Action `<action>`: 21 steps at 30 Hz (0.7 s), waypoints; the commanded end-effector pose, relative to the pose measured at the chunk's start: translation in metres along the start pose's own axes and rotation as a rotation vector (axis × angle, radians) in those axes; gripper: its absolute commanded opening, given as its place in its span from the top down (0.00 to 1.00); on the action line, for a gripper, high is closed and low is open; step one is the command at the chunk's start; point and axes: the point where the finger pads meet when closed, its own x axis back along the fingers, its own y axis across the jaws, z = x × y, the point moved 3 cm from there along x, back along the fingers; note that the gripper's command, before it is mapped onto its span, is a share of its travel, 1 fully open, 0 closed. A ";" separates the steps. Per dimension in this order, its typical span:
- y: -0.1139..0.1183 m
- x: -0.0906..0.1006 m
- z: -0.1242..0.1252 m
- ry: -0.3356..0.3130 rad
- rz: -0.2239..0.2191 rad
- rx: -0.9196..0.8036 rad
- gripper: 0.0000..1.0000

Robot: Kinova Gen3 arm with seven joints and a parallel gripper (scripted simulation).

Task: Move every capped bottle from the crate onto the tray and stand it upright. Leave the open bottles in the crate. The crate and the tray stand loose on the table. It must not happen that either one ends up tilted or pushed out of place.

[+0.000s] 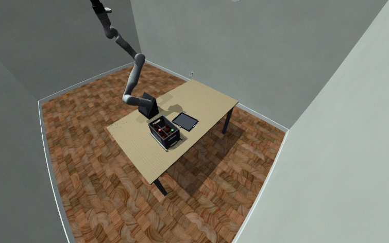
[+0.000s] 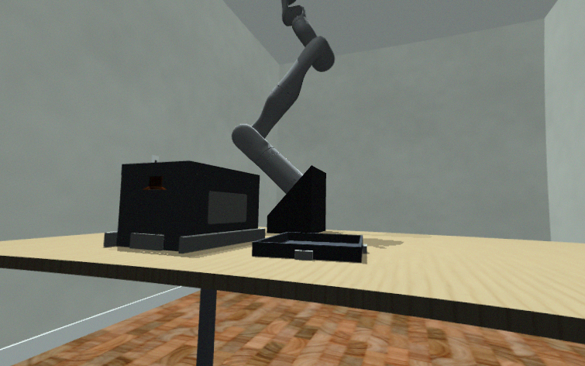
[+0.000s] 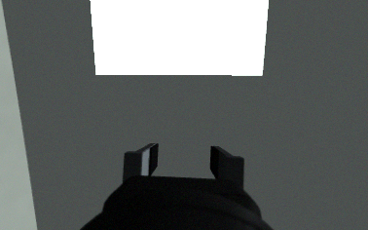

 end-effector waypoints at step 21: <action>-0.012 -0.003 0.002 -0.007 0.029 0.042 0.00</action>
